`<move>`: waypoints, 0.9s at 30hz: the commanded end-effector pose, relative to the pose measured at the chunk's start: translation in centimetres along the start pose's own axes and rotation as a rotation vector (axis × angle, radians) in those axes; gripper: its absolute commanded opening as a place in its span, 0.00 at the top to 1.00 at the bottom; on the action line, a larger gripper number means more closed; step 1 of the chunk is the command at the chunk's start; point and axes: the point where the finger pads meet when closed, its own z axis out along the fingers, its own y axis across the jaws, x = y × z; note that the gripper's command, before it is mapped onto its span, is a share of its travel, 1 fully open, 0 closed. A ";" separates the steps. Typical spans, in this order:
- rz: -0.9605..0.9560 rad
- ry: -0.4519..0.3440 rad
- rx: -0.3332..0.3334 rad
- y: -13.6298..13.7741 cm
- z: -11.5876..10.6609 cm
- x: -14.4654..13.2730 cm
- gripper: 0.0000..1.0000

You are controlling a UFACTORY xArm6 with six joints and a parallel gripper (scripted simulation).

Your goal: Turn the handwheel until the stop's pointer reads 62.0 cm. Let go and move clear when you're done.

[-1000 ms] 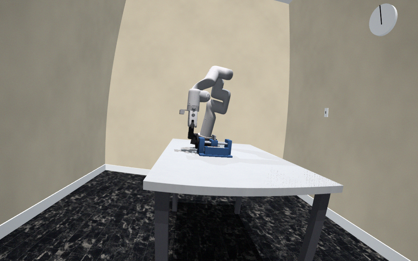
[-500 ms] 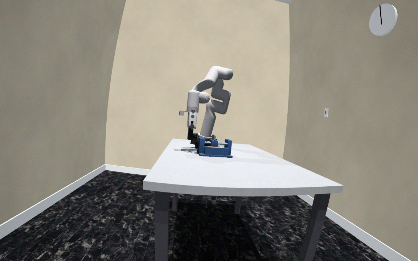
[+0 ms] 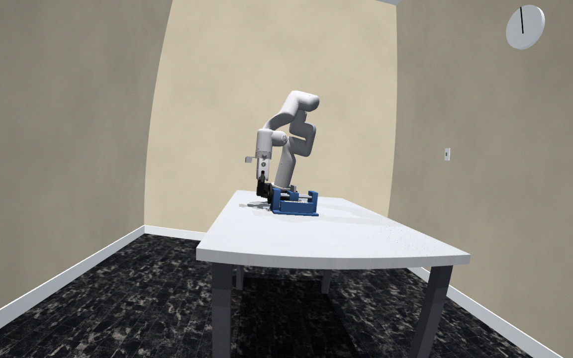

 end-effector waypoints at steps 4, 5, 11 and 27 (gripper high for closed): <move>0.000 0.000 0.002 -0.2 1.5 0.0 0.94; 0.000 0.000 0.002 -0.3 1.7 0.0 0.94; 0.000 0.000 0.002 -0.8 2.5 0.0 0.94; 0.000 0.000 0.002 -3.7 3.5 0.0 0.94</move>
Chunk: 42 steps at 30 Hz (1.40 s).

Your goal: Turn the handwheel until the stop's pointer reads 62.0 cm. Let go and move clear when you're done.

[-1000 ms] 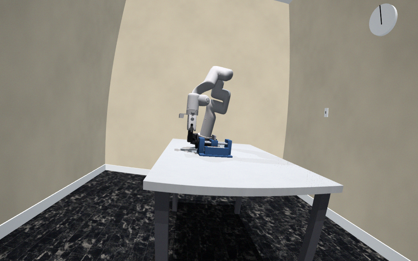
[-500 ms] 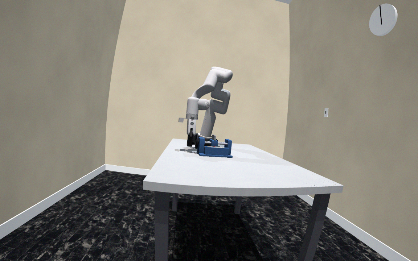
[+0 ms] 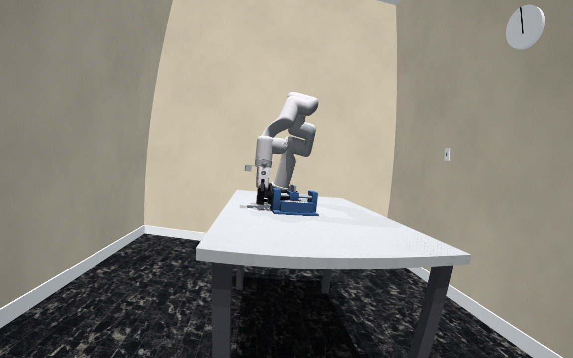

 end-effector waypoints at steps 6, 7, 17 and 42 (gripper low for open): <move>-0.001 0.001 0.003 -1.8 -0.3 0.0 0.94; -0.001 0.002 0.003 -2.1 -0.4 0.0 0.94; -0.001 0.002 0.003 -3.7 -2.6 0.0 0.94; -0.001 0.002 0.003 -1.1 -6.4 0.0 0.94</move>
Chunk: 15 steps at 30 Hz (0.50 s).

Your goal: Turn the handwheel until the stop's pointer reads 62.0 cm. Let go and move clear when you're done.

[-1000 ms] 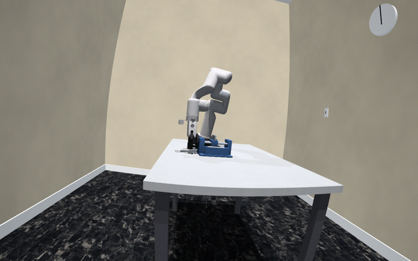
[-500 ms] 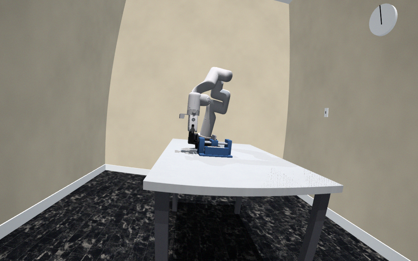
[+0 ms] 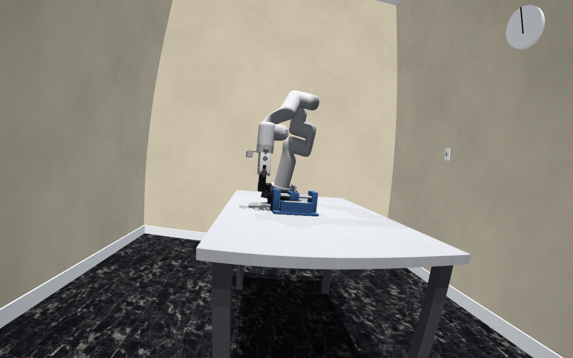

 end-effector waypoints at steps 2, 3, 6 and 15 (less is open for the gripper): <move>0.001 0.000 -0.001 1.2 -0.3 0.0 0.94; 0.001 0.000 -0.001 1.4 -0.3 0.0 0.94; 0.001 0.000 -0.001 2.0 -0.3 0.0 0.94; 0.001 0.000 -0.001 3.3 0.3 0.0 0.94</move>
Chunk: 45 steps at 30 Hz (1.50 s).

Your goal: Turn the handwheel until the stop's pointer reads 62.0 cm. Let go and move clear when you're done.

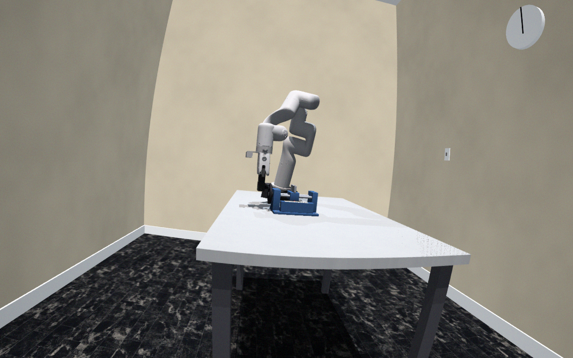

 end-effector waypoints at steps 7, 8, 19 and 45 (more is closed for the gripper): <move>-0.002 0.003 0.006 1.4 1.5 0.0 0.94; -0.002 0.003 0.006 1.5 1.7 0.0 0.94; -0.002 0.003 0.006 1.6 3.5 0.0 0.94; -0.002 0.003 0.006 -0.9 5.9 0.0 0.94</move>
